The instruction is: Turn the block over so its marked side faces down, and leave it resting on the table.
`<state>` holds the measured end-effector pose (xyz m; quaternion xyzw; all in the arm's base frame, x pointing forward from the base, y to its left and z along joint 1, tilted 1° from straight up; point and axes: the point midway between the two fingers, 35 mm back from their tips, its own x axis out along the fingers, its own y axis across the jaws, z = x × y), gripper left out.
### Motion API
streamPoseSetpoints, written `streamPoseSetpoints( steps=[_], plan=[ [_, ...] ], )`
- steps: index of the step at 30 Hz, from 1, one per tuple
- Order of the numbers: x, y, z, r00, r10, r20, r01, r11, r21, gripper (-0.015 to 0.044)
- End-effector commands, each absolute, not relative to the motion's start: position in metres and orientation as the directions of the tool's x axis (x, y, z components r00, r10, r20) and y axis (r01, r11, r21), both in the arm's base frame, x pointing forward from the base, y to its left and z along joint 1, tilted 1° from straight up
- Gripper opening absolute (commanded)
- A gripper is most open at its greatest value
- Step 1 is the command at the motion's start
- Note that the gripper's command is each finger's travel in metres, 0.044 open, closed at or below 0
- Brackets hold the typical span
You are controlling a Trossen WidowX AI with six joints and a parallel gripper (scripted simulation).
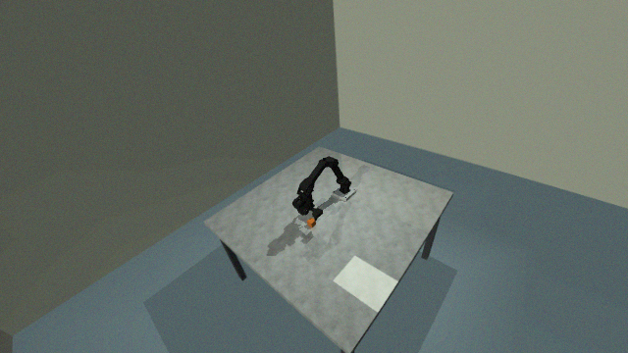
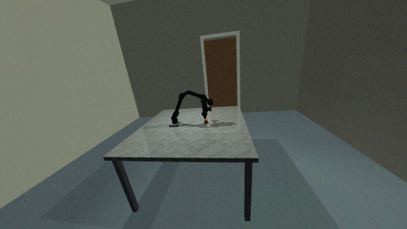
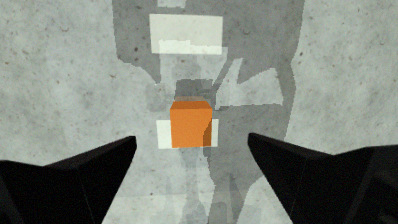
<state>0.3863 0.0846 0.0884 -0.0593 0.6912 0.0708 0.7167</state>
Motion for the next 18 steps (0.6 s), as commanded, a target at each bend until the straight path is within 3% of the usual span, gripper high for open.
streamPoseSetpoints(
  steps=[1, 18],
  plan=[
    [0.384, 0.085, 0.077, 0.03, 0.022, -0.999, -0.187, 0.982, 0.016, 0.044],
    [0.385, 0.085, 0.054, 0.029, 0.022, -0.999, -0.187, 0.982, 0.016, 0.044]
  ],
)
